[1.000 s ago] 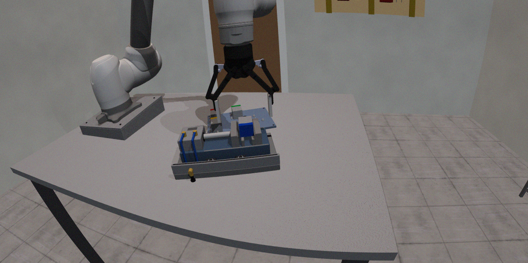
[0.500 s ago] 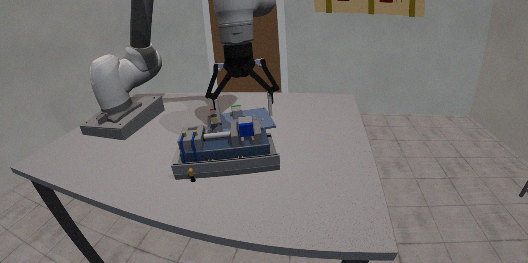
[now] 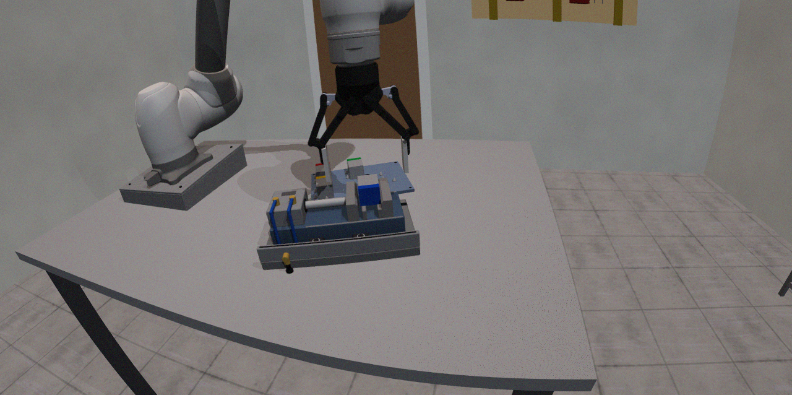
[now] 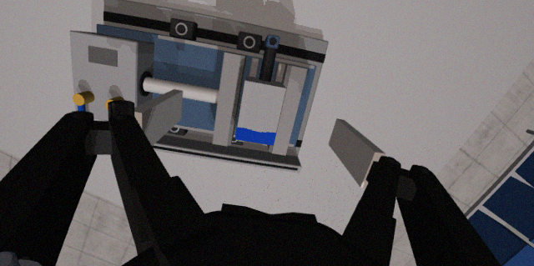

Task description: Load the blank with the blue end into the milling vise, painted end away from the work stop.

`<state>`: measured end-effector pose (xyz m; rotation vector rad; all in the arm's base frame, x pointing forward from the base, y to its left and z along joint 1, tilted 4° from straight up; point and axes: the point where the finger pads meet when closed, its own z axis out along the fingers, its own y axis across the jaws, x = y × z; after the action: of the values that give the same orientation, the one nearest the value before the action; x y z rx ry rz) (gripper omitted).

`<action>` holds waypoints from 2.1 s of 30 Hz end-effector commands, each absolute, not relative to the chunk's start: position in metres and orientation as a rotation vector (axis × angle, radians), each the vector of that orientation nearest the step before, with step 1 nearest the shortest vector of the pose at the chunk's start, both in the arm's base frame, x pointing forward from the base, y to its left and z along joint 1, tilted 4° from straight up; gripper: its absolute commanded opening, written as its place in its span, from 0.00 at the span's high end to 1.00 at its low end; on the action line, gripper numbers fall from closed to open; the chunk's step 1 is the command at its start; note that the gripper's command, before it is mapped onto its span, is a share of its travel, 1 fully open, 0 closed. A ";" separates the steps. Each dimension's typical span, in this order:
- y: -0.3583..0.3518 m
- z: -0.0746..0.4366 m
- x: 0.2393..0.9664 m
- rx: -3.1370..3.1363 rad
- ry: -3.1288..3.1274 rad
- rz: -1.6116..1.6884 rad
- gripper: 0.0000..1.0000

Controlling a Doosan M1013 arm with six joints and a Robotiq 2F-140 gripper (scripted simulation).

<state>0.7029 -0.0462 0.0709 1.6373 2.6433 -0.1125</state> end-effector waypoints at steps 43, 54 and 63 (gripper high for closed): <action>-0.046 0.079 0.703 1.637 2.643 -0.112 0.00; -0.045 0.081 0.703 1.637 2.643 -0.112 0.00; -0.045 0.082 0.703 1.637 2.643 -0.112 0.00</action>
<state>0.7031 -0.0454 0.0818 1.6373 2.6433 -0.1125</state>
